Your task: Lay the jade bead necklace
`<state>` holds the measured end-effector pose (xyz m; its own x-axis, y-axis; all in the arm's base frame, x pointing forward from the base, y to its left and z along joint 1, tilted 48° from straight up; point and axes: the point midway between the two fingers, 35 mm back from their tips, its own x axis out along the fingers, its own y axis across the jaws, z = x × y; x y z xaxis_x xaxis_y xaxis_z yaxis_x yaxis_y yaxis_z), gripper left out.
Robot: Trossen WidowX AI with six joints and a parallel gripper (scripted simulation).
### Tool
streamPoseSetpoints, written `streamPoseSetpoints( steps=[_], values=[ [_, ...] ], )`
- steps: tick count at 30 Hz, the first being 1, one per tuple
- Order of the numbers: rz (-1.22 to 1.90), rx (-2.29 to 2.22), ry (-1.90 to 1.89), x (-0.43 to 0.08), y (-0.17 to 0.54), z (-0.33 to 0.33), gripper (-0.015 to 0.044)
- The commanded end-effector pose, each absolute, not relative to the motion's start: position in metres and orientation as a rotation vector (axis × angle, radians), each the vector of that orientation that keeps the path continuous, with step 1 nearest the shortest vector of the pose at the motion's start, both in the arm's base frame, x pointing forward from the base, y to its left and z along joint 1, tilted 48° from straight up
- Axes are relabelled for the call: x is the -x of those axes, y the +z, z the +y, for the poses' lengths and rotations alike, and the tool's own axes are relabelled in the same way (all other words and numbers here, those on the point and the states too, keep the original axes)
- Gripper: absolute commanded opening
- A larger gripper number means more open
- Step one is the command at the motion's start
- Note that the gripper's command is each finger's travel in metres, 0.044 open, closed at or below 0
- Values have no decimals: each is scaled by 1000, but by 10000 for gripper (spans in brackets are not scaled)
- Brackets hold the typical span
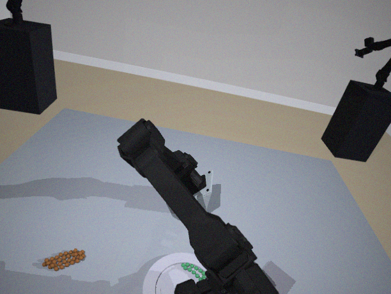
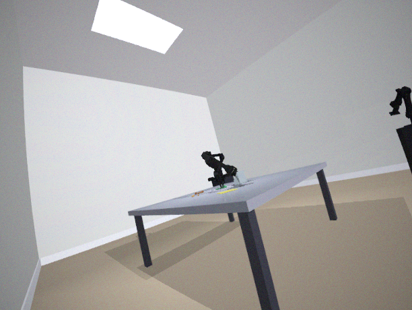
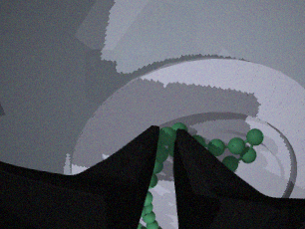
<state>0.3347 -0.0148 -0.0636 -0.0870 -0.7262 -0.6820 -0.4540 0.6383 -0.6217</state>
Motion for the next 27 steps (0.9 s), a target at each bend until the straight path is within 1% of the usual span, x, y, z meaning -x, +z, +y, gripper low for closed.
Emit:
streamPoseSetpoints(
  steps=[1,16,27],
  values=[
    [1741,970,-299,-332,-65,-18,0],
    [1741,970,-299,-332,-65,-18,0],
    [1728,965,-300,-334,-64,-15,289]
  ],
)
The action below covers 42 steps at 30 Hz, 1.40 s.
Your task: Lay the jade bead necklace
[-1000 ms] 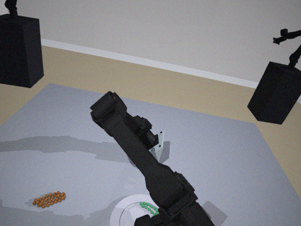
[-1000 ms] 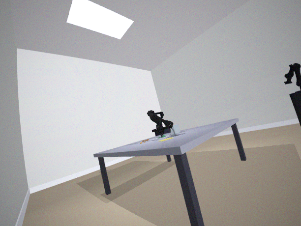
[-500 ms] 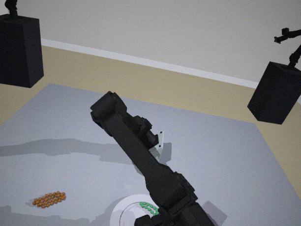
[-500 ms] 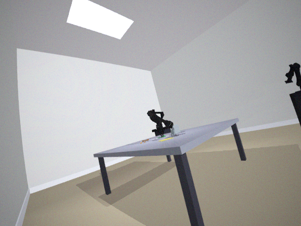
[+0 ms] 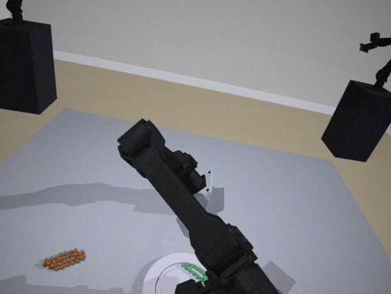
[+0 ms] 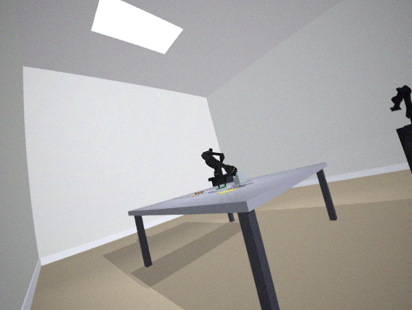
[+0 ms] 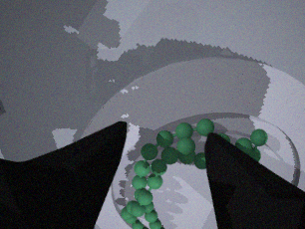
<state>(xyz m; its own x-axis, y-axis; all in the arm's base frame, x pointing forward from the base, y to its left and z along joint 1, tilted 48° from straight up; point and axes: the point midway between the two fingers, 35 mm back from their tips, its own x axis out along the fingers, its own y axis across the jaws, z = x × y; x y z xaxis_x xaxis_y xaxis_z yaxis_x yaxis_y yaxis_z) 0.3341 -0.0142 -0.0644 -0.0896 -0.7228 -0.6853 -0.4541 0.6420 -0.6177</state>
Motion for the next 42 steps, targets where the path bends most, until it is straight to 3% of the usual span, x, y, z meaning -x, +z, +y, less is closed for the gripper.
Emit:
streamPoseSetpoints(
  steps=[1,6,42],
  values=[
    [1728,965,-300,-334,-64,-15,315],
    [1738,966,-296,-333,-63,-15,440],
    [1738,966,-296,-333,-63,-15,440]
  ],
)
